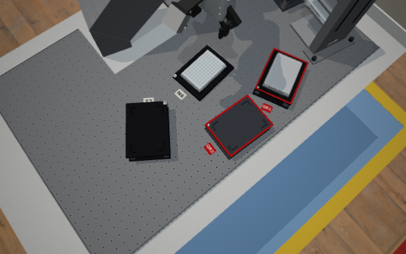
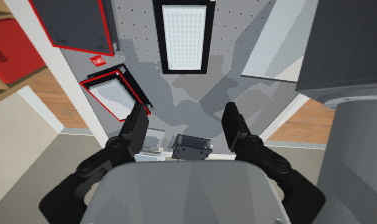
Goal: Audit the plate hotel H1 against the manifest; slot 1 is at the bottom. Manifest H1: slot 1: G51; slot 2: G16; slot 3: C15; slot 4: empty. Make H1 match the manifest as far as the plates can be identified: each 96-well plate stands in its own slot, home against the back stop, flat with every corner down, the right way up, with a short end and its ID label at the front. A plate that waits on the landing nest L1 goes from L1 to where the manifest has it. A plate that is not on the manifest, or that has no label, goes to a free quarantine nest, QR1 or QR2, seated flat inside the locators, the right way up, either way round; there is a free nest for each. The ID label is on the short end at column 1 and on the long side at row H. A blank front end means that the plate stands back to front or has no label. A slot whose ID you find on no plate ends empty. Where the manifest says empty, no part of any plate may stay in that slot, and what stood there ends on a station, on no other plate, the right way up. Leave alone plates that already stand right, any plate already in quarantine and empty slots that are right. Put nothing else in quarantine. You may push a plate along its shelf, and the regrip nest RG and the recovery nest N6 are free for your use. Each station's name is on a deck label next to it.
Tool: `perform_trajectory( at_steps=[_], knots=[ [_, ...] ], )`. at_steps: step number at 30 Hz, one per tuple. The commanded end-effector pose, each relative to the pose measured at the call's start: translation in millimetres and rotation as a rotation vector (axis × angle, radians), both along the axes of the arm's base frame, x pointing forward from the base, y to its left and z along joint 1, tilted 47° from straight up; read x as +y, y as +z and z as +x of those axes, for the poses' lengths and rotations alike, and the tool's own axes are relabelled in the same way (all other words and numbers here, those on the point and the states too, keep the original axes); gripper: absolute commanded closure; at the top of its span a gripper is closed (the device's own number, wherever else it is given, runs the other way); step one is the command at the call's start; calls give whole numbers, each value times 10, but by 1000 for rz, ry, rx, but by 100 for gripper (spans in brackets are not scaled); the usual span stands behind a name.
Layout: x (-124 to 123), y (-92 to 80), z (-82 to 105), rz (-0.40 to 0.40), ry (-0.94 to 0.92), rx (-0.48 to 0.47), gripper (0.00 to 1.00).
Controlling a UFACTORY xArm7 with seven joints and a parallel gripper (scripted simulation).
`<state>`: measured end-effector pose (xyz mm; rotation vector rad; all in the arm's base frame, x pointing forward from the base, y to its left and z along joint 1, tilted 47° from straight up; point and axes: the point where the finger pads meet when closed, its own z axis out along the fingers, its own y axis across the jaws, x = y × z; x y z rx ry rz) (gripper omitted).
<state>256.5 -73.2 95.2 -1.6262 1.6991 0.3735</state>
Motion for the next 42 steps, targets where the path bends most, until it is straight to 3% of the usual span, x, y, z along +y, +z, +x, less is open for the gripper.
perform_trajectory(
  at_steps=[1,42],
  knots=[
    [32,-50,32,-2,-2,-1,0],
    [442,-472,222,-2,-2,-1,0]
  ],
)
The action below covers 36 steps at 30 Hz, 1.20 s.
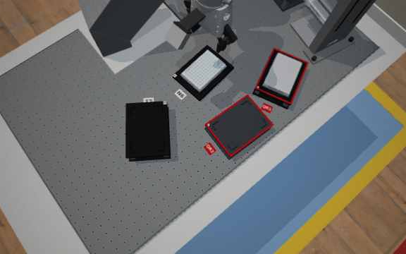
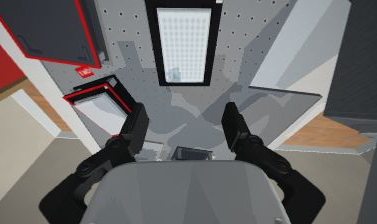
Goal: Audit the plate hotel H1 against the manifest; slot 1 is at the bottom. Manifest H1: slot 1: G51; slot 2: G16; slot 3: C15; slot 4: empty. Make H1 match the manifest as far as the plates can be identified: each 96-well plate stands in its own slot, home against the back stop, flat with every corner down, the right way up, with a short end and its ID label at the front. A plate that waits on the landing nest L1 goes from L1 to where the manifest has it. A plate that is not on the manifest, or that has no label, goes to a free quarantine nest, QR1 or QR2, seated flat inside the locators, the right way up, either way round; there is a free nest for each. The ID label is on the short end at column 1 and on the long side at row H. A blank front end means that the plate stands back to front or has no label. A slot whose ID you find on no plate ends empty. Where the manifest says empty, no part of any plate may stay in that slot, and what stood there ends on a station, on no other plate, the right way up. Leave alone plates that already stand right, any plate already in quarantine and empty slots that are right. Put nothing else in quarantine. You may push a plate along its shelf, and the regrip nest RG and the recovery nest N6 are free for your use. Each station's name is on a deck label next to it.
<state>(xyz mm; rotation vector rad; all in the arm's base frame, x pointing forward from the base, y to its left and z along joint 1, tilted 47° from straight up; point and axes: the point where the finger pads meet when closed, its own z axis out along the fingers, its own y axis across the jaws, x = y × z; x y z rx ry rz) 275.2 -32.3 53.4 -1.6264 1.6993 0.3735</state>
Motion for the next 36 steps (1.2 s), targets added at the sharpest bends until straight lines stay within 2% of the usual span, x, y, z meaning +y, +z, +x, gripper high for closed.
perform_trajectory(
  at_steps=[1,36],
  knots=[
    [45,-66,41,-2,-2,-1,0],
    [389,-419,199,-1,-2,-1,0]
  ],
)
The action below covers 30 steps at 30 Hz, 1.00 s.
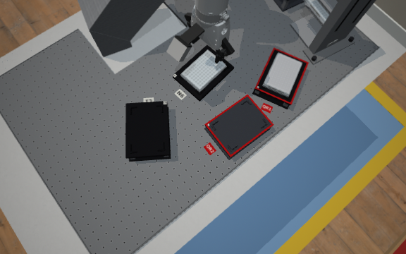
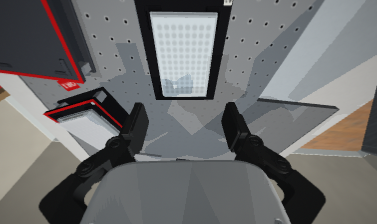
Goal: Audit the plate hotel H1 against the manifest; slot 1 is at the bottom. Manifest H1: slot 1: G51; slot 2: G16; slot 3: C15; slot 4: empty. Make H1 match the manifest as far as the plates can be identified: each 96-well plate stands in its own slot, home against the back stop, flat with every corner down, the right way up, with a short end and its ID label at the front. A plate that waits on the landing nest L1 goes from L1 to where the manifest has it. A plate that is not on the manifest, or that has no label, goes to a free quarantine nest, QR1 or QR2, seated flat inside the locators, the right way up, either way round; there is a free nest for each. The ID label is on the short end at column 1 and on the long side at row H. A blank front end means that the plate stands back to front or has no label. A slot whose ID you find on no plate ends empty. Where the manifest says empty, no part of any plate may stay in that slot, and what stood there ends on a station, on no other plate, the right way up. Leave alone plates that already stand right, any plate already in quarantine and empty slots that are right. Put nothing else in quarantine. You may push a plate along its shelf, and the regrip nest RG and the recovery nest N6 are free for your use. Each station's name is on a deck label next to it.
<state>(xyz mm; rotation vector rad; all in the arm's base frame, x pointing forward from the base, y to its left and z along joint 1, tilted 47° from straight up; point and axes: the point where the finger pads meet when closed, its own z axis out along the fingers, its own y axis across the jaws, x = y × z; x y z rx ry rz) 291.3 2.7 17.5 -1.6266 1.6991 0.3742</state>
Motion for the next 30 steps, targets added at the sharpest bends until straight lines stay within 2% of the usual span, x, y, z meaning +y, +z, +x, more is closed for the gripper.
perform_trajectory(
  at_steps=[1,19,30],
  knots=[
    [50,-72,43,-2,-2,-1,0],
    [228,-254,125,-2,-2,-1,0],
    [235,-262,128,-2,-2,-1,0]
  ],
)
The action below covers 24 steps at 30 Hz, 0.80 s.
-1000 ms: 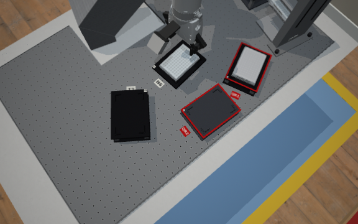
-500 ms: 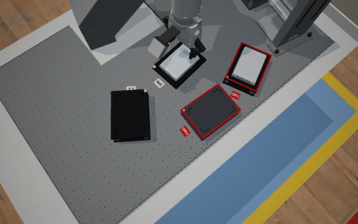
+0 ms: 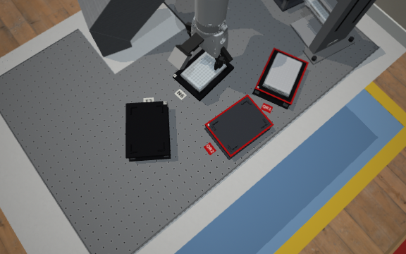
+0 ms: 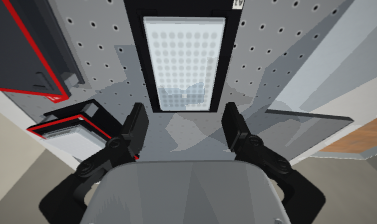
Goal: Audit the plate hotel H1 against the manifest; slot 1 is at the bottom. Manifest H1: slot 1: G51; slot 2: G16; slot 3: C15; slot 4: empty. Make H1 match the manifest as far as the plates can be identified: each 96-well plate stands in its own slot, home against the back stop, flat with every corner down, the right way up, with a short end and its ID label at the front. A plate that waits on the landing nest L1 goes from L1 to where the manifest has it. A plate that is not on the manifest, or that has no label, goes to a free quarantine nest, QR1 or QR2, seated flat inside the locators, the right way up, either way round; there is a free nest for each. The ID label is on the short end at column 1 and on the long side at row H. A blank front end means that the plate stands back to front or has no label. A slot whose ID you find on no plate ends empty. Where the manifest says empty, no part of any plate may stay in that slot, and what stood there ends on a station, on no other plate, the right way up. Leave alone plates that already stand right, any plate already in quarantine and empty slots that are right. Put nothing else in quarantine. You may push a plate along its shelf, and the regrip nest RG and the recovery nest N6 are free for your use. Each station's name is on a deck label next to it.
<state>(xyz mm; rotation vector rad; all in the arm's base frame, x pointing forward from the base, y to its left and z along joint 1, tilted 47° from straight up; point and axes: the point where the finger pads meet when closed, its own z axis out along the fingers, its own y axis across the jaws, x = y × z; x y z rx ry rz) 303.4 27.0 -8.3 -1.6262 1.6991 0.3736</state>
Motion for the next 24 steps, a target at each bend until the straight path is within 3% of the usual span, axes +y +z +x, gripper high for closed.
perform_trajectory(
  at_steps=[1,24],
  knots=[
    [-9,-3,7,-2,-2,-1,0],
    [202,-220,104,-2,-2,-1,0]
  ],
)
